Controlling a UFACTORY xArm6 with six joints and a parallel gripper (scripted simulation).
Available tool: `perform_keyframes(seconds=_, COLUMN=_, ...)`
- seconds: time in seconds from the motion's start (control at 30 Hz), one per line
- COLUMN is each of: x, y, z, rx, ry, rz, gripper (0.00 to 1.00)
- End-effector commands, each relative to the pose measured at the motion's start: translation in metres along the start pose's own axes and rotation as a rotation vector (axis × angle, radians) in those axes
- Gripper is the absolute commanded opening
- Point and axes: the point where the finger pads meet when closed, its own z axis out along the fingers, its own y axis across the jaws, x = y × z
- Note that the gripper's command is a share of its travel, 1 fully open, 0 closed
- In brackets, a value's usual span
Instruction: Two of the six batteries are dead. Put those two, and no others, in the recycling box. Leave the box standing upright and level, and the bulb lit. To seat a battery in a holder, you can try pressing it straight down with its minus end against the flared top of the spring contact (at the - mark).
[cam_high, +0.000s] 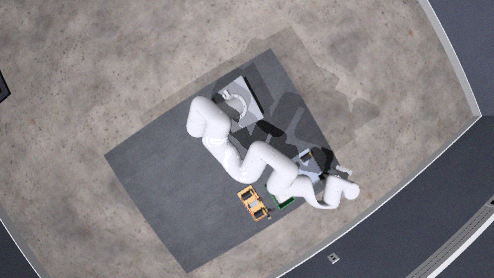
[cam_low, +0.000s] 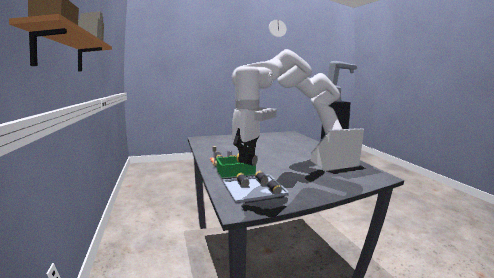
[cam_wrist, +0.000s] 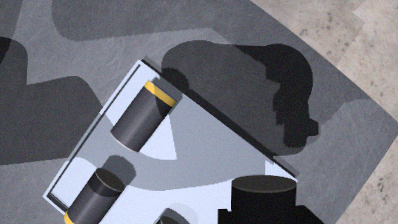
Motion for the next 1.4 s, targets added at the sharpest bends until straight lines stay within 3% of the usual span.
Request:
perform_keyframes(seconds=0.0, x=-0.0007, y=0.001, z=-0.0028, rx=-0.013, ry=-0.006, rz=0.193, gripper=0.28)
perform_keyframes(seconds=0.2, x=-0.0007, y=0.001, z=-0.0028, rx=-0.013, ry=-0.005, rz=0.389, gripper=0.28)
perform_keyframes(seconds=0.63, x=-0.0007, y=0.001, z=-0.0028, rx=-0.014, ry=-0.003, rz=0.621, gripper=0.28)
perform_keyframes(seconds=1.37, x=-0.0017, y=0.0001, z=-0.0028, rx=-0.014, ry=-0.003, rz=0.659, gripper=0.28)
